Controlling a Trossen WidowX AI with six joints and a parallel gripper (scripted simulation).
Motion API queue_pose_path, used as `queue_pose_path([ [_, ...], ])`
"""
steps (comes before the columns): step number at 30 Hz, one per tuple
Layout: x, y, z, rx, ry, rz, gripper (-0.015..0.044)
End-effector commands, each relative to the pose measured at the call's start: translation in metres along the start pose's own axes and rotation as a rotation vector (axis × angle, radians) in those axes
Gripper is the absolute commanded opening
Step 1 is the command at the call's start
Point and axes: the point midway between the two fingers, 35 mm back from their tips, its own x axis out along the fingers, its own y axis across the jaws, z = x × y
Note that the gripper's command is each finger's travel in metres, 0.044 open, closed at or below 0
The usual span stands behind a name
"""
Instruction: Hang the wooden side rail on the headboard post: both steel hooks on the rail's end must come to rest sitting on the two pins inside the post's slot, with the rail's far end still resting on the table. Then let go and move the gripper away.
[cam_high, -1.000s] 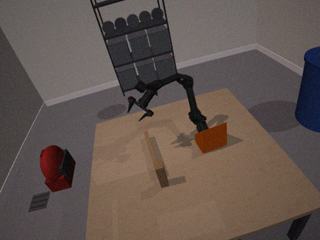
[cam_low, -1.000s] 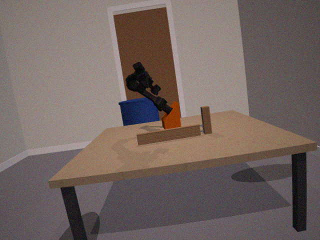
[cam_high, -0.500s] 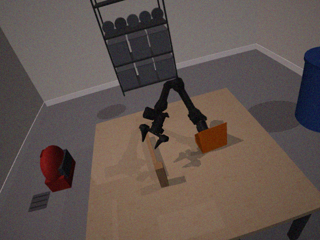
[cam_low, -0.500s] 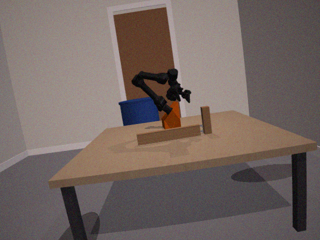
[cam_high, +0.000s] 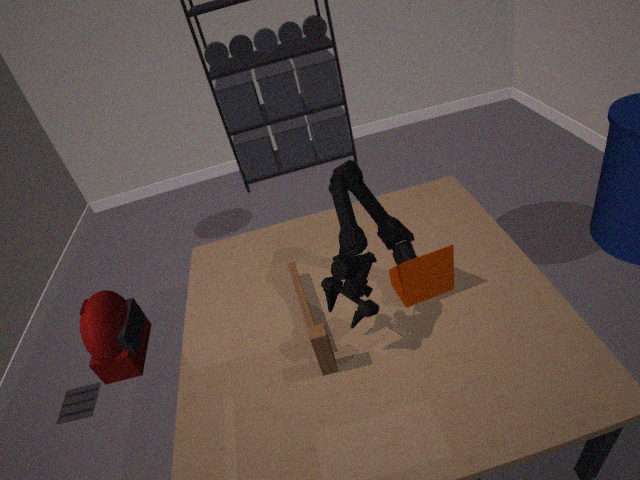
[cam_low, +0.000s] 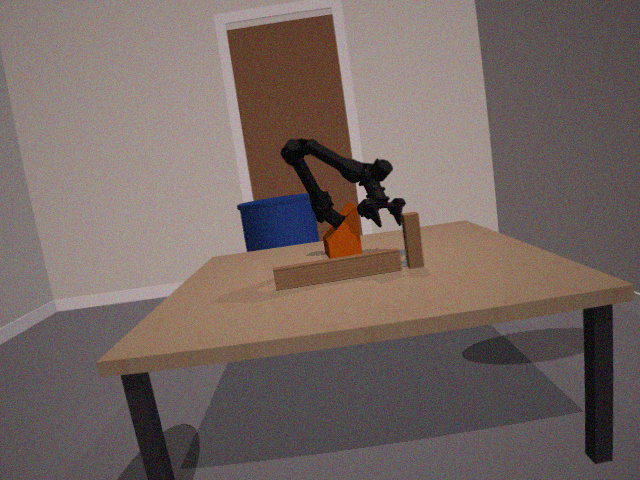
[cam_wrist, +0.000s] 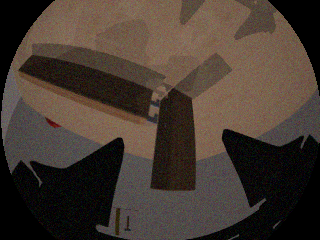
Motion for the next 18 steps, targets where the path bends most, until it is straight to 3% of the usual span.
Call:
queue_pose_path([
  [1, -0.0001, -0.0013, -0.0006, 0.016, 0.005, 0.009, 0.0440],
  [18, 0.0000, -0.0011, -0.0006, 0.005, 0.005, 0.007, 0.0440],
])
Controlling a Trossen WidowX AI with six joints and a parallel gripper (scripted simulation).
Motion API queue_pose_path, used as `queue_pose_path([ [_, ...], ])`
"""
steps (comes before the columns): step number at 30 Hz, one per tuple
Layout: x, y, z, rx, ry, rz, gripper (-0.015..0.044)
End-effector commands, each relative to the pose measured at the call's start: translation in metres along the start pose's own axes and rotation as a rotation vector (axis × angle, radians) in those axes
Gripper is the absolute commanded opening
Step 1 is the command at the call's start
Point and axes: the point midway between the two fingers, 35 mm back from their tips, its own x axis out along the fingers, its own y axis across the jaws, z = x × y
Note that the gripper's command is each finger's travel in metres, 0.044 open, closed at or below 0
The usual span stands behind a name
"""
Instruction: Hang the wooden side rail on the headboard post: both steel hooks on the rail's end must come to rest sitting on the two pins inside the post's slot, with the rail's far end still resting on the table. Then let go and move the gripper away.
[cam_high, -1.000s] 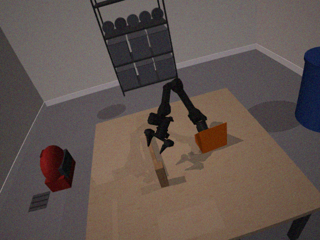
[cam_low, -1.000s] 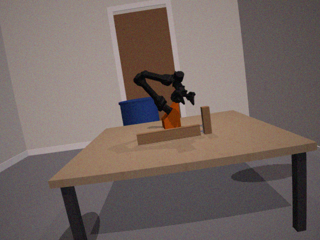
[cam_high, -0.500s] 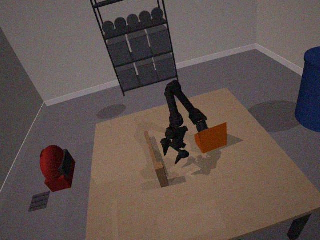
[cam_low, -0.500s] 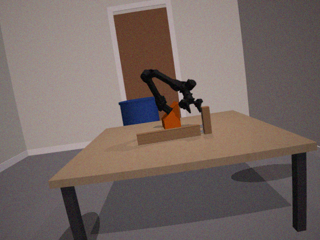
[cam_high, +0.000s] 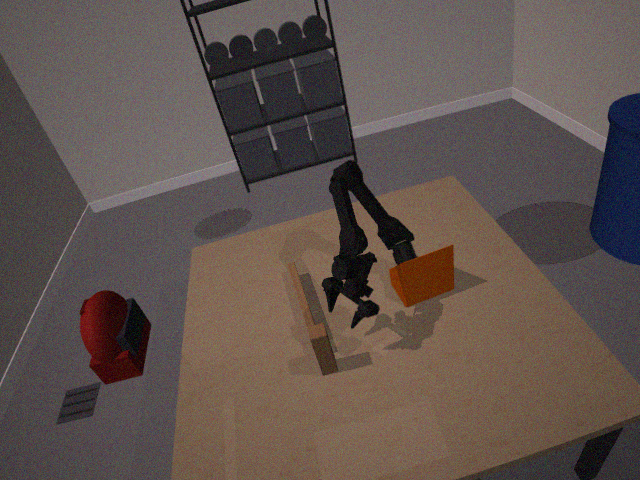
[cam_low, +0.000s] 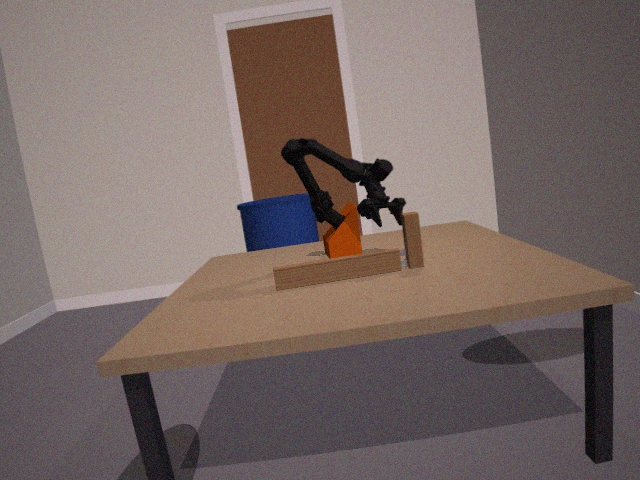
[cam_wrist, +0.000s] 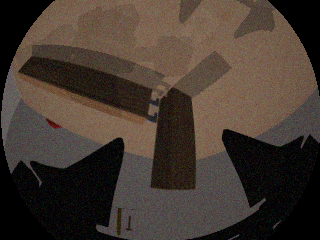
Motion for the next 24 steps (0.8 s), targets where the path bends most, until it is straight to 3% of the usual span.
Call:
queue_pose_path([
  [1, 0.001, 0.001, 0.000, -0.039, 0.001, -0.003, 0.0440],
  [13, 0.012, 0.019, 0.002, -0.816, 0.065, -0.143, 0.0440],
  [24, 0.020, 0.036, 0.005, -1.509, 0.257, -0.192, 0.0440],
])
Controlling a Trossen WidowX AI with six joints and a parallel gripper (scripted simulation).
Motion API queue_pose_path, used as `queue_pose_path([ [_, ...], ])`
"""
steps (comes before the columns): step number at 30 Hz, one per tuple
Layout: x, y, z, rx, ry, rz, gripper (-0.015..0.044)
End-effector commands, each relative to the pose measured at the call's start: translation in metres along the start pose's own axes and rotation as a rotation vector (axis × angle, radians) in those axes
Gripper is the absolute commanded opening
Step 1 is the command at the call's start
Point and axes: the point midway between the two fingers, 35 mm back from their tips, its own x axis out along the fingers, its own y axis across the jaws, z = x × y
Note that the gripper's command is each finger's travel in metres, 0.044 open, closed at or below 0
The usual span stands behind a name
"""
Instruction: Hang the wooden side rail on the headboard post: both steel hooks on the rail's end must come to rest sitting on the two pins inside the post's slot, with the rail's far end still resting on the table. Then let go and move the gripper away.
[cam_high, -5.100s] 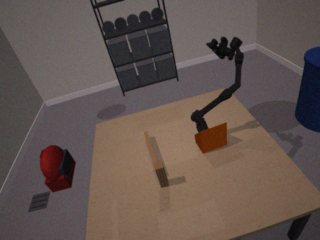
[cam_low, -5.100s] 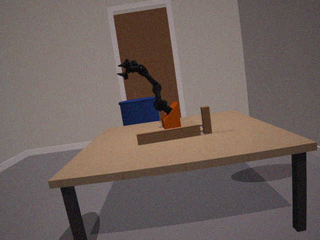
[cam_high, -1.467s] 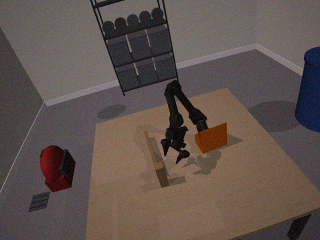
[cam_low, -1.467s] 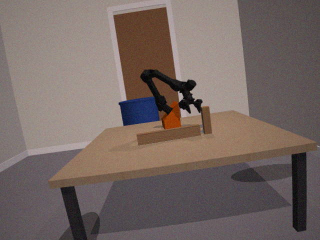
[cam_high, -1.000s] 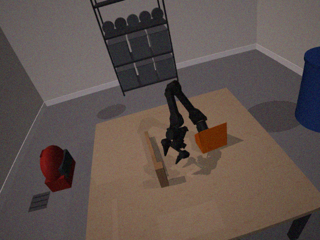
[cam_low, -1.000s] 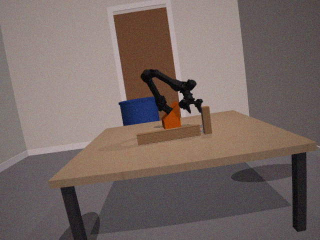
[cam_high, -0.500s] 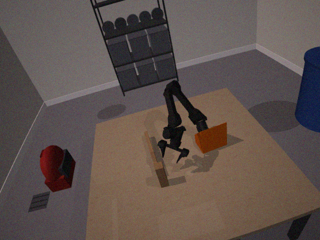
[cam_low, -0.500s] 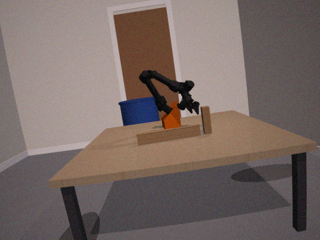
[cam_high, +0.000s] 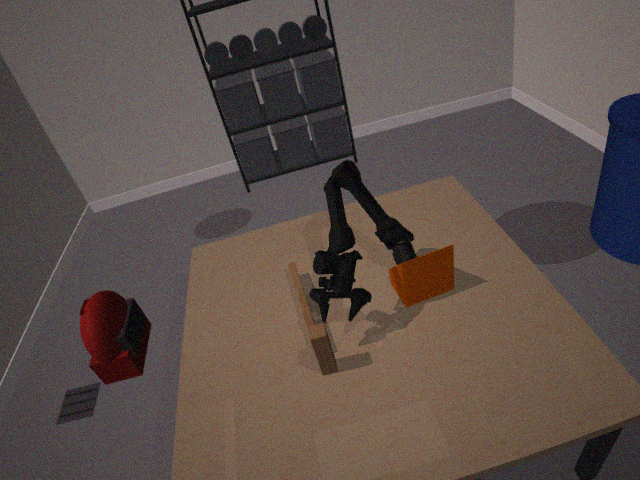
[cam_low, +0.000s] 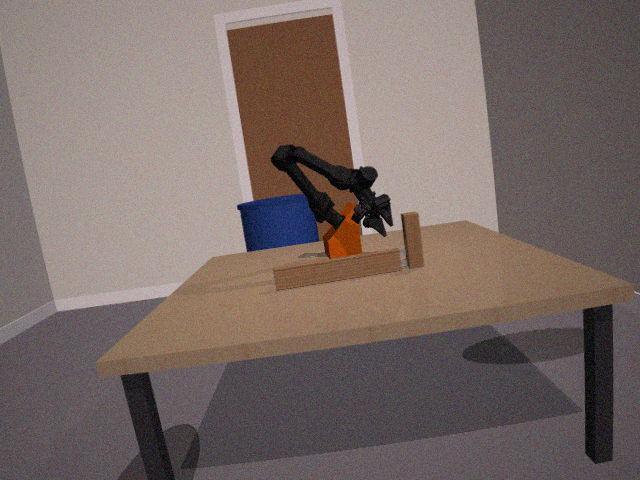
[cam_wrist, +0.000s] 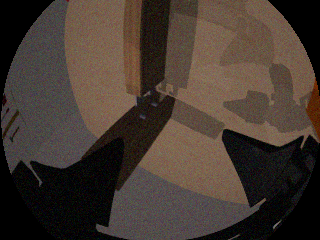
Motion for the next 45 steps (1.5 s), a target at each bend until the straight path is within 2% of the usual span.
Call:
queue_pose_path([
  [1, -0.002, 0.007, 0.012, -0.423, 0.095, 0.038, 0.0440],
  [16, -0.005, 0.016, 0.028, -1.413, 0.166, 0.276, 0.0440],
  [30, -0.014, 0.025, 0.045, -2.233, -0.022, 0.565, 0.0440],
  [45, -0.014, 0.026, 0.046, -2.288, -0.046, 0.583, 0.0440],
])
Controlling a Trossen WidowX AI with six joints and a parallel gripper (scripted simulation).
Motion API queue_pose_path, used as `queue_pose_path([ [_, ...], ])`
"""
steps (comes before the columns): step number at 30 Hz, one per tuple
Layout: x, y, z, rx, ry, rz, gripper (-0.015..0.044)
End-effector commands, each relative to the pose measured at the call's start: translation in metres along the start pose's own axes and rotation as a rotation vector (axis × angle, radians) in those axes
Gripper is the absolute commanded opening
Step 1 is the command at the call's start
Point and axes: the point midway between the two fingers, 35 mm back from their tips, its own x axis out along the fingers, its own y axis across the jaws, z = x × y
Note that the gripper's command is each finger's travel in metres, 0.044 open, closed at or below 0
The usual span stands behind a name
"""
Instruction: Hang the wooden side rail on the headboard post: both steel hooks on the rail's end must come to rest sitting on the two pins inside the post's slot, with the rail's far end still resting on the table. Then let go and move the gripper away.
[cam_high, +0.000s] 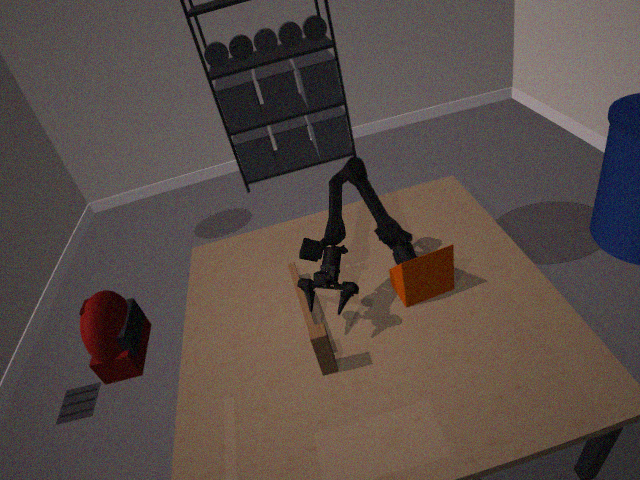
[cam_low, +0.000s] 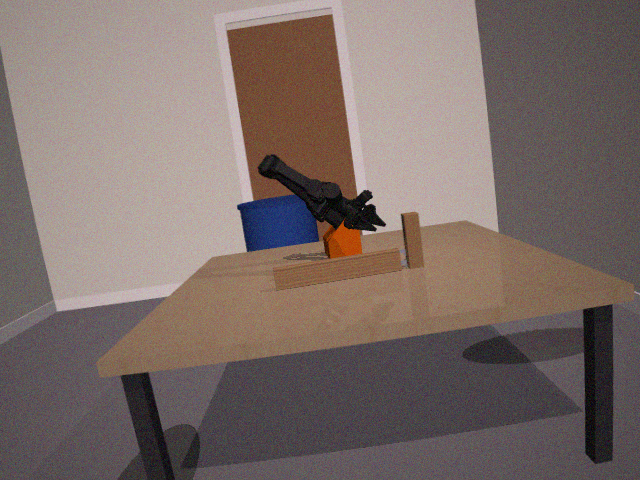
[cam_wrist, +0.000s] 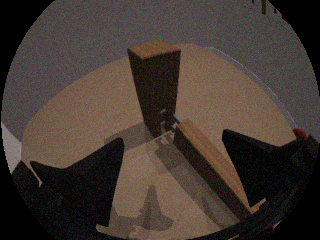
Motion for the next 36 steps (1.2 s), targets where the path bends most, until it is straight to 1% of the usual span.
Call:
queue_pose_path([
  [1, -0.002, -0.002, 0.002, -0.035, -0.017, -0.004, 0.0440],
  [20, -0.002, -0.002, 0.002, -0.023, -0.013, -0.002, 0.0440],
  [22, 0.001, -0.004, 0.002, 0.077, 0.020, 0.010, 0.0440],
  [28, 0.012, -0.014, 0.002, 0.517, 0.184, 0.020, 0.0440],
  [32, 0.017, -0.020, 0.002, 0.797, 0.296, -0.019, 0.0440],
  [36, 0.021, -0.026, 0.002, 1.064, 0.402, -0.097, 0.0440],
])
